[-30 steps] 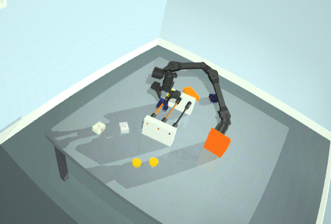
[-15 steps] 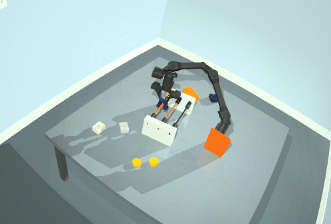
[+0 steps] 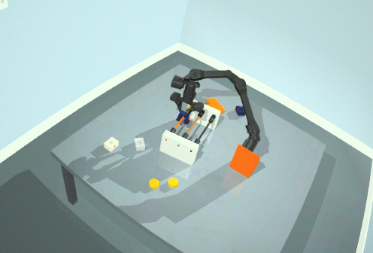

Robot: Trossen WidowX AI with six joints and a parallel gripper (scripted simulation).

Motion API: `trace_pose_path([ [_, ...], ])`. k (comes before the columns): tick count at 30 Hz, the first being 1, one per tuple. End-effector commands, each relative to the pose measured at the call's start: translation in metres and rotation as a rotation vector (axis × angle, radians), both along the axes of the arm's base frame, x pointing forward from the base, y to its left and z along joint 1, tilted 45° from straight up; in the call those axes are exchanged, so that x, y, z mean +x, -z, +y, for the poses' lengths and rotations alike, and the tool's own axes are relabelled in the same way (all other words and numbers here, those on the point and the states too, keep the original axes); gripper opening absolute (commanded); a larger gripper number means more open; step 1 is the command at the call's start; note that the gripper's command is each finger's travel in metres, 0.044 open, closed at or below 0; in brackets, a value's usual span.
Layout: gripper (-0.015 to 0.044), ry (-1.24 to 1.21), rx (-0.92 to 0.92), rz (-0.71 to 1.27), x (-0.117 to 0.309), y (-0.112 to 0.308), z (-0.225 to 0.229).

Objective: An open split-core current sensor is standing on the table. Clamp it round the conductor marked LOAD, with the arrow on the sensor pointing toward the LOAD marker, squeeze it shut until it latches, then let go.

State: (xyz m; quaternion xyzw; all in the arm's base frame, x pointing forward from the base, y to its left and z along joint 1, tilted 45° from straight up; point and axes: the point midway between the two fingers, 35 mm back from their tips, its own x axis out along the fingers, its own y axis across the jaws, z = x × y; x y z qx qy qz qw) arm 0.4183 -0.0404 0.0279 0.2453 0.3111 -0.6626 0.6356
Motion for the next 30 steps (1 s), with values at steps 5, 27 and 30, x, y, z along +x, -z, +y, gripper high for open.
trace_pose_path([
  [5, 0.0, -0.002, 0.0, 0.001, -0.0001, -0.0002, 0.0014],
  [27, 0.0341, -0.002, 0.0, 0.001, -0.0001, -0.0002, 0.0014],
  [30, 0.042, -0.002, 0.0, 0.001, -0.0001, -0.0002, 0.0014],
])
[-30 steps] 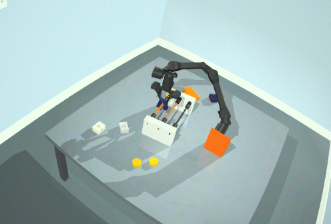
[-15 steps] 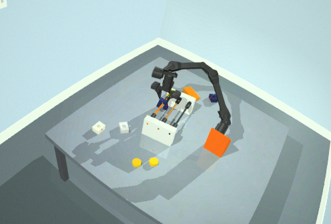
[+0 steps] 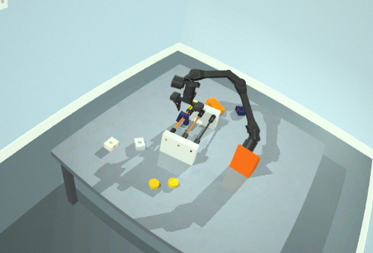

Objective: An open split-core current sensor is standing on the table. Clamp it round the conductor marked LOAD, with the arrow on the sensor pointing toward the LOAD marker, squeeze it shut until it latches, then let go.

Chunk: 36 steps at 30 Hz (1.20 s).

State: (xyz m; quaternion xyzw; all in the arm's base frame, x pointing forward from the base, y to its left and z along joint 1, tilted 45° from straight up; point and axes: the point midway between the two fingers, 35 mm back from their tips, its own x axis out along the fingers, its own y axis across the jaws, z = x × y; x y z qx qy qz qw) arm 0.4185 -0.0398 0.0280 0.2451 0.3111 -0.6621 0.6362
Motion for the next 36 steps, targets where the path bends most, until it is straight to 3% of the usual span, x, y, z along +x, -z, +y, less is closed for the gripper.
trace_pose_path([
  [1, 0.044, -0.001, 0.0, 0.001, 0.0, 0.0, 0.001],
  [36, 0.044, 0.004, -0.008, 0.014, -0.004, 0.042, -0.041],
])
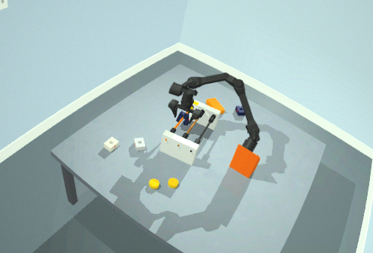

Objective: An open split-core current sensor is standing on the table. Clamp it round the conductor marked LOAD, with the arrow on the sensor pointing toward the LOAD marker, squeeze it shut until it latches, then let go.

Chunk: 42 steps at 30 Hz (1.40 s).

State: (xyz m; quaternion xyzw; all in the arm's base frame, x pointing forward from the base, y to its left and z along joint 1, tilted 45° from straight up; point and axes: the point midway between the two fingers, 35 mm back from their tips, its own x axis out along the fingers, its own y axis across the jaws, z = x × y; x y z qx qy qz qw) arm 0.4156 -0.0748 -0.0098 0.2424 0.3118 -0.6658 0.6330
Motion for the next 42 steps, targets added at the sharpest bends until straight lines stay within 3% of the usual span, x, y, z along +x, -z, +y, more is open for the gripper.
trace_pose_path([
  [1, 0.044, -0.002, -0.004, 0.006, -0.0014, 0.0054, -0.0068],
  [4, 0.044, -0.002, -0.005, 0.006, -0.0016, 0.0062, -0.0075],
  [7, 0.0361, 0.001, 0.0, 0.001, -0.0008, 0.0038, -0.004],
  [32, 0.0195, 0.001, 0.0, 0.001, -0.0008, 0.0038, -0.004],
  [39, 0.0011, -0.011, -0.002, -0.004, -0.0005, 0.0, -0.0002],
  [42, 0.0, -0.013, -0.003, -0.005, -0.0004, -0.0008, 0.0006],
])
